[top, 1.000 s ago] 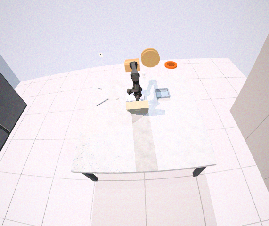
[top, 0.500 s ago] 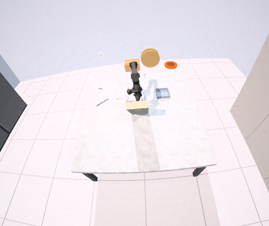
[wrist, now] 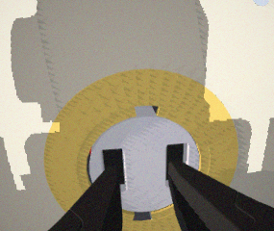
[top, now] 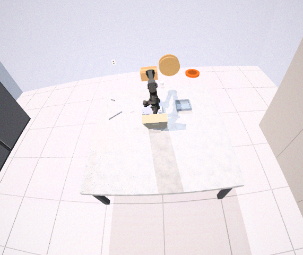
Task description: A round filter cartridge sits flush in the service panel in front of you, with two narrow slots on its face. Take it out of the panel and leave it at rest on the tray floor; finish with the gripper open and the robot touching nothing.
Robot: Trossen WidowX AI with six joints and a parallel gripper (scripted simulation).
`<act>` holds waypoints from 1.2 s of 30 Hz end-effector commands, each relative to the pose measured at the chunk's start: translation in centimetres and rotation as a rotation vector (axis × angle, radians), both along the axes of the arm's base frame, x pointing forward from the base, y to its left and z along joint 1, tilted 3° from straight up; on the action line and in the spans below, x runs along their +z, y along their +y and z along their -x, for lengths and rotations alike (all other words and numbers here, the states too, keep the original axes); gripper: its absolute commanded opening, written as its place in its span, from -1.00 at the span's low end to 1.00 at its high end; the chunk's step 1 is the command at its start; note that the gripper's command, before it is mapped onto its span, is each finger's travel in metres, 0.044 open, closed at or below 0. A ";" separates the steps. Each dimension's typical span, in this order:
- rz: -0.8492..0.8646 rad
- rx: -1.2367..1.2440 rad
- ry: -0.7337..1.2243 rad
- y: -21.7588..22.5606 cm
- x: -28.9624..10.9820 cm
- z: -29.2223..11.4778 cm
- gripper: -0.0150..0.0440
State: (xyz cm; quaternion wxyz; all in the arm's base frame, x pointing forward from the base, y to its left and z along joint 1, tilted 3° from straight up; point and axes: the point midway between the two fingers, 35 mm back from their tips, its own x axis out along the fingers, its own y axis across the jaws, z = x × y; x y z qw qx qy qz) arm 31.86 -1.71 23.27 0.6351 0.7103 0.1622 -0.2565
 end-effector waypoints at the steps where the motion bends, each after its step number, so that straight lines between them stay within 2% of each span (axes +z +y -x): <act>1: 0.001 0.005 0.003 0.1 -0.2 -0.1 -0.17; 36: 0.001 0.005 0.002 -0.1 -0.9 -1.1 -0.17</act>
